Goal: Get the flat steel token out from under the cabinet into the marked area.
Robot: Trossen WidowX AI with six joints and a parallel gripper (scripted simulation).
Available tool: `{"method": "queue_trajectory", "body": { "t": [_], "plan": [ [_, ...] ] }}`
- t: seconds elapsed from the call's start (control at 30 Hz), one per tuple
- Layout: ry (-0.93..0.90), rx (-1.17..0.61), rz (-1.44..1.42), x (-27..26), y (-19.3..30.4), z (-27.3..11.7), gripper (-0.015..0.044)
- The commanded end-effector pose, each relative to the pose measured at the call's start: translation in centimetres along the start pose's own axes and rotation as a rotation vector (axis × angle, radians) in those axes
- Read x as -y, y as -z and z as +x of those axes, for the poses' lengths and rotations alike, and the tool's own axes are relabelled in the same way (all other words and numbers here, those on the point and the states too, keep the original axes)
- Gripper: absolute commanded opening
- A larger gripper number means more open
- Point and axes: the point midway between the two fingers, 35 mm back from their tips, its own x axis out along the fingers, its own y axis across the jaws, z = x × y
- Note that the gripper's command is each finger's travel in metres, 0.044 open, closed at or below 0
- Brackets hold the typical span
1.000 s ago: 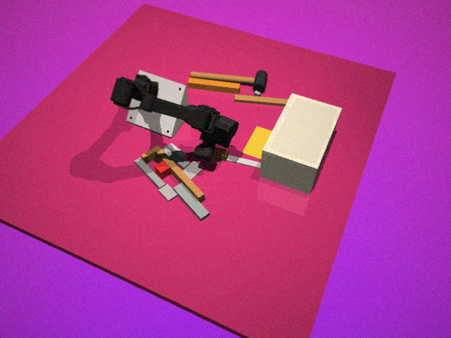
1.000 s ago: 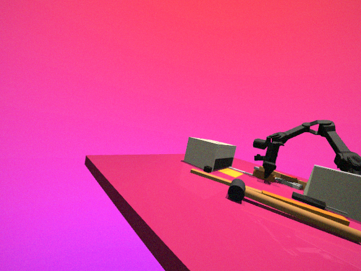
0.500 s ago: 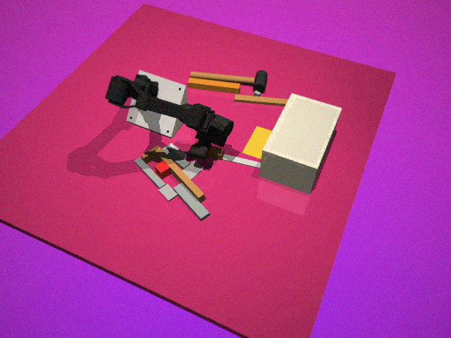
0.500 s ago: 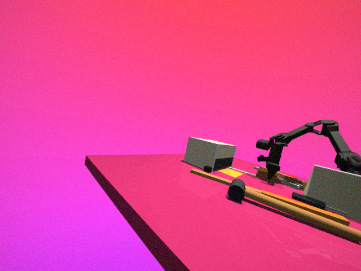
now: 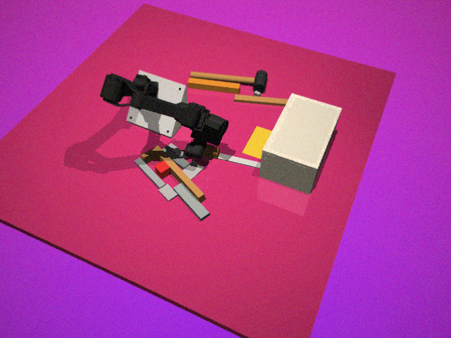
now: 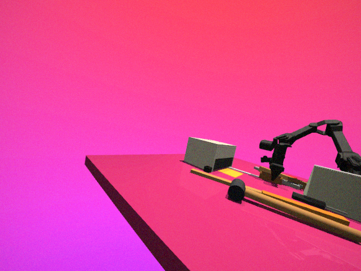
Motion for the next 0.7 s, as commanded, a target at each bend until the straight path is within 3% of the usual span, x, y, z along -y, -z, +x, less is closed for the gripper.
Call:
{"method": "queue_trajectory", "body": {
  "t": [0.0, 0.67],
  "plan": [
    [0.001, -0.007, -0.006, 0.0, 0.9, 0.1, 0.0000],
    [0.001, -0.008, -0.006, 0.1, 3.3, 0.1, 0.0000]
  ]
}}
